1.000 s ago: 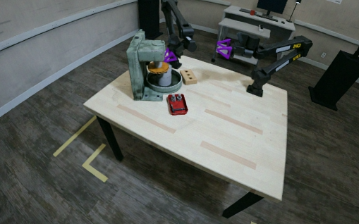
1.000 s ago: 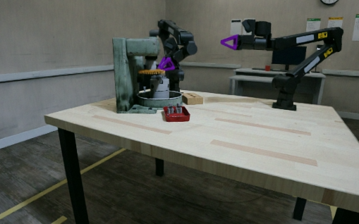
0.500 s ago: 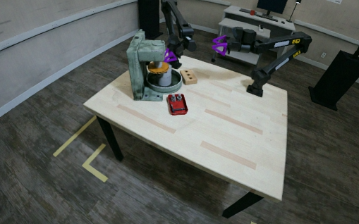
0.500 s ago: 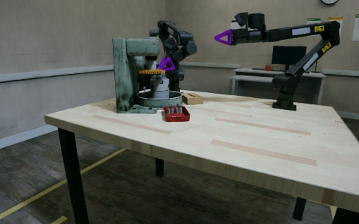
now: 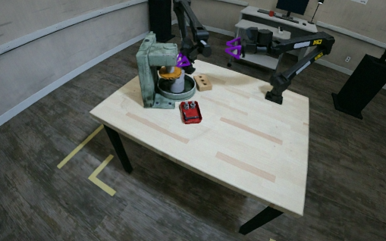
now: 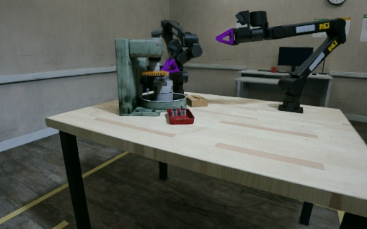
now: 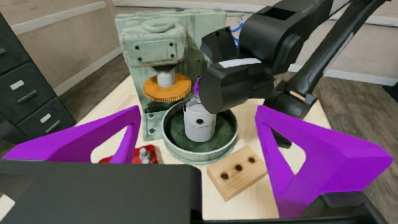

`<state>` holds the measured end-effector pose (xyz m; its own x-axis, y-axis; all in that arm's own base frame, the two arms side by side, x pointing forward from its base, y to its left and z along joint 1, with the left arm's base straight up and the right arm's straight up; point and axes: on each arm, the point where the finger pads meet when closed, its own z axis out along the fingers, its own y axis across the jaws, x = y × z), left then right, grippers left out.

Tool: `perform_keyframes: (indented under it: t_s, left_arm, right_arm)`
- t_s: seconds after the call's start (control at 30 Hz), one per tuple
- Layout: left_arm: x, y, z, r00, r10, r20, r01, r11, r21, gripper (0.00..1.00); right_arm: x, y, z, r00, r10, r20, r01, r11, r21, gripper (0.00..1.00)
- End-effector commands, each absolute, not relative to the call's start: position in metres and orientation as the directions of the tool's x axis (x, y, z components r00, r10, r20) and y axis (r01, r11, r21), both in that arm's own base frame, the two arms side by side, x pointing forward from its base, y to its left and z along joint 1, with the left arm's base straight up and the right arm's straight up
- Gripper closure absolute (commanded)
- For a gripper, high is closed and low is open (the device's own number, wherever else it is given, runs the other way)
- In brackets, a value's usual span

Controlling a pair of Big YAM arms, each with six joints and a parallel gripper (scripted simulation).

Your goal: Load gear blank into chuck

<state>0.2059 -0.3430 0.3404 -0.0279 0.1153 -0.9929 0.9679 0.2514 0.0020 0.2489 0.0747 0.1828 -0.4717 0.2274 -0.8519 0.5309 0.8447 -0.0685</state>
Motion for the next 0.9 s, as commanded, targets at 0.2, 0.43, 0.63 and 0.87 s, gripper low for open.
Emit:
perform_keyframes:
  t_s: [0.2, 0.43, 0.63, 0.87]
  left_arm:
    - [0.213, -0.351, 0.385, 0.024, 0.071, -0.997, 0.967, 0.251, 0.041, 0.0]
    - [0.213, -0.351, 0.385, 0.024, 0.071, -0.997, 0.967, 0.251, 0.041, 0.0]
    - [0.213, -0.351, 0.385, 0.024, 0.071, -0.997, 0.967, 0.251, 0.041, 0.0]
    - [0.213, -0.351, 0.385, 0.024, 0.071, -0.997, 0.967, 0.251, 0.041, 0.0]
  right_arm:
    - [0.243, 0.065, 0.162, -0.511, 0.261, -0.819, 0.53, 0.846, -0.061, 0.77]
    - [0.244, 0.075, 0.165, -0.537, 0.189, -0.822, 0.521, 0.841, -0.147, 0.77]
    - [0.241, 0.067, 0.158, -0.538, 0.197, -0.819, 0.528, 0.837, -0.145, 0.77]
    - [0.241, 0.063, 0.159, -0.507, 0.265, -0.821, 0.531, 0.846, -0.055, 0.77]
